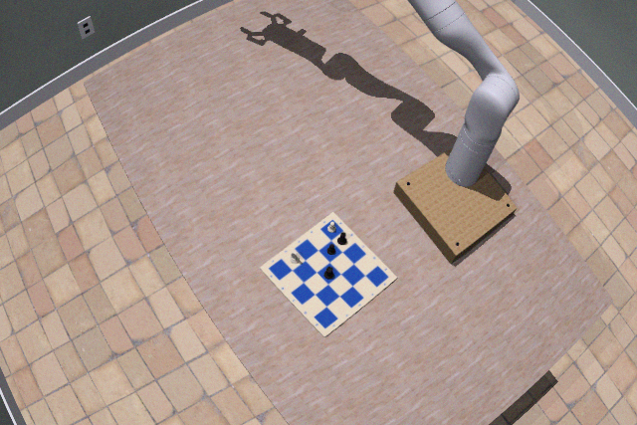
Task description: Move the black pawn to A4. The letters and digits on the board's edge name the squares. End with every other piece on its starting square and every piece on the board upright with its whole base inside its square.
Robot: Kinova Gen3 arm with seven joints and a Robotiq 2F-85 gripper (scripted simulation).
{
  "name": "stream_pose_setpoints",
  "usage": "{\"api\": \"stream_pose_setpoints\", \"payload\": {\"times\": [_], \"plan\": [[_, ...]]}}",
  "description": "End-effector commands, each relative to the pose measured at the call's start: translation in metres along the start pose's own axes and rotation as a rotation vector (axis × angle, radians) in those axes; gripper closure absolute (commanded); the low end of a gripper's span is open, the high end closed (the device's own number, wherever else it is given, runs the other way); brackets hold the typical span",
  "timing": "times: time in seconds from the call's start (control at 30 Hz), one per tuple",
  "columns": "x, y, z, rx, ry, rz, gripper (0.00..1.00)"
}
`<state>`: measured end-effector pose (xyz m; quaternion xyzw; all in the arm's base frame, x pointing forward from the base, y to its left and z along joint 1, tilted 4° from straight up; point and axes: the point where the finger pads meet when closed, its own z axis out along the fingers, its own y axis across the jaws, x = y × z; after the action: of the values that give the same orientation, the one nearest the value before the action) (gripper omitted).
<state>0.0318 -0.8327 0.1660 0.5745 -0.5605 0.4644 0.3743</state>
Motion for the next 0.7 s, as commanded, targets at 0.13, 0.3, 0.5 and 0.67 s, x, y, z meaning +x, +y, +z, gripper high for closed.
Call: {"api": "stream_pose_setpoints", "payload": {"times": [0.13,0.3,0.5,0.67], "plan": [[0.002,-0.001,0.0,0.003,0.004,-0.002,0.0],[0.004,-0.007,0.001,0.015,0.009,-0.011,0.0],[0.006,-0.017,0.004,0.036,0.018,-0.025,0.0],[0.01,-0.037,0.007,0.081,0.036,-0.055,0.0]]}}
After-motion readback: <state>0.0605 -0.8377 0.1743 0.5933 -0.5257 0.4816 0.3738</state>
